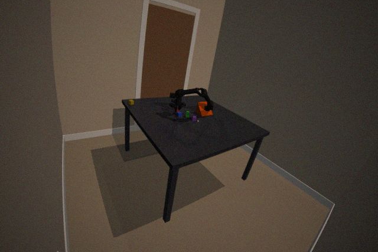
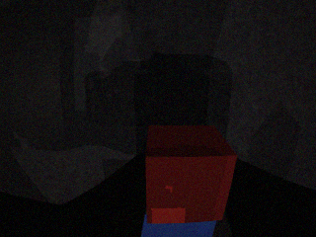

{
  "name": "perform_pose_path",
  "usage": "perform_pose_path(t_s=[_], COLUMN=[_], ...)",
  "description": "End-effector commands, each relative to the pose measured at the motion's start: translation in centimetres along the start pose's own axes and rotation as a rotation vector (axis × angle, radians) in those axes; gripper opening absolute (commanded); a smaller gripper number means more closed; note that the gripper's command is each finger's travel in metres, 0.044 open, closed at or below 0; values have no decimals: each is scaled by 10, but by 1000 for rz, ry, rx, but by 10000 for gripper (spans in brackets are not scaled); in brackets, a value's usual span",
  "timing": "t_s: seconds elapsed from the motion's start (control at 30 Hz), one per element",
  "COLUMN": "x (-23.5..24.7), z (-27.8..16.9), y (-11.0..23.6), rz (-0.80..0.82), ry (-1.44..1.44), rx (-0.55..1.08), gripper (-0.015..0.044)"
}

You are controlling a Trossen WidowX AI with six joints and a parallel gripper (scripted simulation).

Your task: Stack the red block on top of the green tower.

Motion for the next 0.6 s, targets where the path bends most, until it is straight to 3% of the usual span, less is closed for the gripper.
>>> perform_pose_path(t_s=[0.0, 0.57], x=[0, -1], z=[0, 0], y=[22, 93], rz=[6, 5], ry=[6, 5], rx=[-6, -8], gripper=[0, 0])
Point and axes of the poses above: the point midway between the two fingers, 35 mm back from their tips, its own y axis back along the fingers, its own x axis across the jaws, z = x × y, the point moved 8 cm from there along y, back along the fingers, and after that the axes turned 12 degrees about -y, right-handed, at the moved point
